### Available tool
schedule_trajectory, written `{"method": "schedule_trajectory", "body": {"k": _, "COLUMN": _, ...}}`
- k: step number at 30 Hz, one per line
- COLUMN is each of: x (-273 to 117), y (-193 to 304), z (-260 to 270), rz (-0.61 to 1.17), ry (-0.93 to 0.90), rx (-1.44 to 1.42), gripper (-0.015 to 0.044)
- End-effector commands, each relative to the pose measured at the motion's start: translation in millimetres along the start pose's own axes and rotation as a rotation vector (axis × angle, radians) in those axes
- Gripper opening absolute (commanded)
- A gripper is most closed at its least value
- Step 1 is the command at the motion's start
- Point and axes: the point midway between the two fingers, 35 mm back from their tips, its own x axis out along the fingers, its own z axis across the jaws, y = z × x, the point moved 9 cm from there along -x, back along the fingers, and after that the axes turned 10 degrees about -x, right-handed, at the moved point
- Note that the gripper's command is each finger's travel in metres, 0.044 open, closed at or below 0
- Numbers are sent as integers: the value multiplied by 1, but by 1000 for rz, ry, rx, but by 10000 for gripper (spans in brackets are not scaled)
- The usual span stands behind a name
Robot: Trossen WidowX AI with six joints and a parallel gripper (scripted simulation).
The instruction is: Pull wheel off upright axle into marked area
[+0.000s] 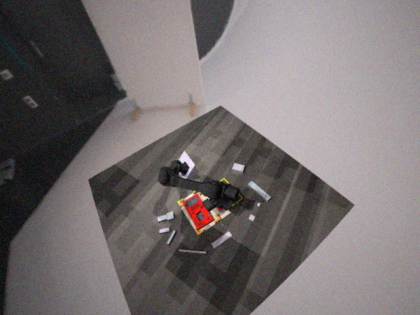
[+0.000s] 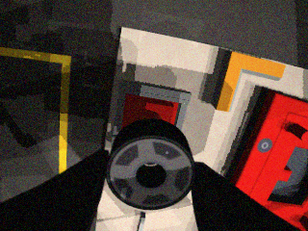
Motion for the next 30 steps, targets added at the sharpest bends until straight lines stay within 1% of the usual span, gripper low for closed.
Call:
{"method": "schedule_trajectory", "body": {"k": 1, "x": -2, "y": 0, "z": 0, "rz": 2, "ry": -5, "rx": 6, "gripper": 0}}
{"method": "schedule_trajectory", "body": {"k": 8, "x": -6, "y": 0, "z": 0, "rz": 2, "ry": -5, "rx": 6, "gripper": 0}}
{"method": "schedule_trajectory", "body": {"k": 19, "x": -37, "y": -1, "z": -1, "rz": 3, "ry": -6, "rx": 5, "gripper": 0}}
{"method": "schedule_trajectory", "body": {"k": 20, "x": -29, "y": 0, "z": 0, "rz": -1, "ry": -1, "rx": -1, "gripper": 0}}
{"method": "schedule_trajectory", "body": {"k": 30, "x": -36, "y": 14, "z": 52, "rz": -2, "ry": -13, "rx": -1, "gripper": 0}}
